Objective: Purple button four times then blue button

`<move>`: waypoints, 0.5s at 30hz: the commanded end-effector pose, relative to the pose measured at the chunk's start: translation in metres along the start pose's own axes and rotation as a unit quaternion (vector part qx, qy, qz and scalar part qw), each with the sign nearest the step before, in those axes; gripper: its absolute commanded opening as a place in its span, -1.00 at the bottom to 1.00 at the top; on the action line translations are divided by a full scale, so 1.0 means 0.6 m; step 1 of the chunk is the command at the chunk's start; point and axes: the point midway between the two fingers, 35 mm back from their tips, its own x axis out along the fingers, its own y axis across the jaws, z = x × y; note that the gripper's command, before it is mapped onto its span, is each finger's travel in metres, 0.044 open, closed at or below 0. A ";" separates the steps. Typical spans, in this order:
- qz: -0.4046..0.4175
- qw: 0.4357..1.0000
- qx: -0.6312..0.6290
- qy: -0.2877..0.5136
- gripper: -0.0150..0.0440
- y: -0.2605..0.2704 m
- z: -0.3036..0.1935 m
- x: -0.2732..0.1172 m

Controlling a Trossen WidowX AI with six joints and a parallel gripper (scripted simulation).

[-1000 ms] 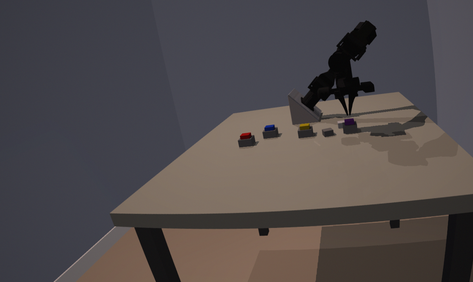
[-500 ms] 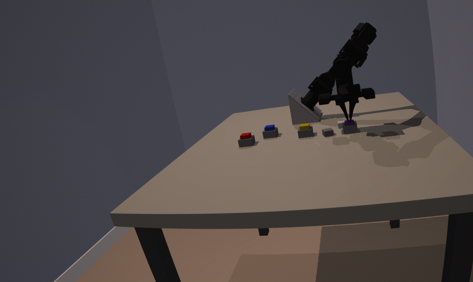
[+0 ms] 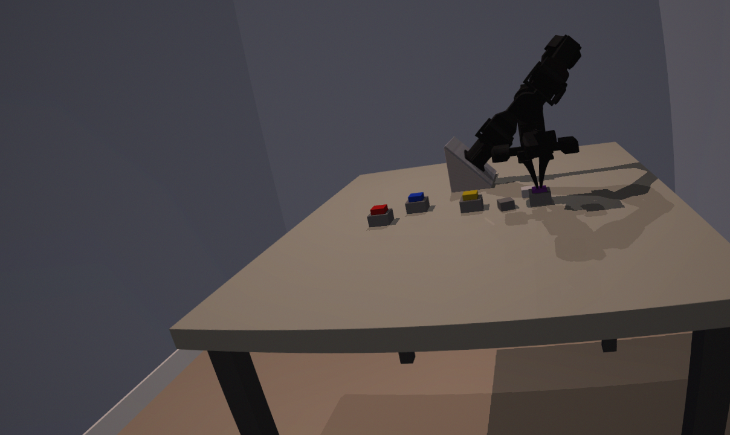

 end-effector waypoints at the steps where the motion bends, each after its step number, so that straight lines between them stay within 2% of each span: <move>1: 0.001 1.000 0.003 0.000 -0.42 0.000 -0.001 0.001; 6: 0.000 1.000 0.003 0.001 -0.42 -0.001 -0.001 -0.053; 15: 0.000 1.000 0.003 0.001 -0.42 -0.001 0.000 -0.041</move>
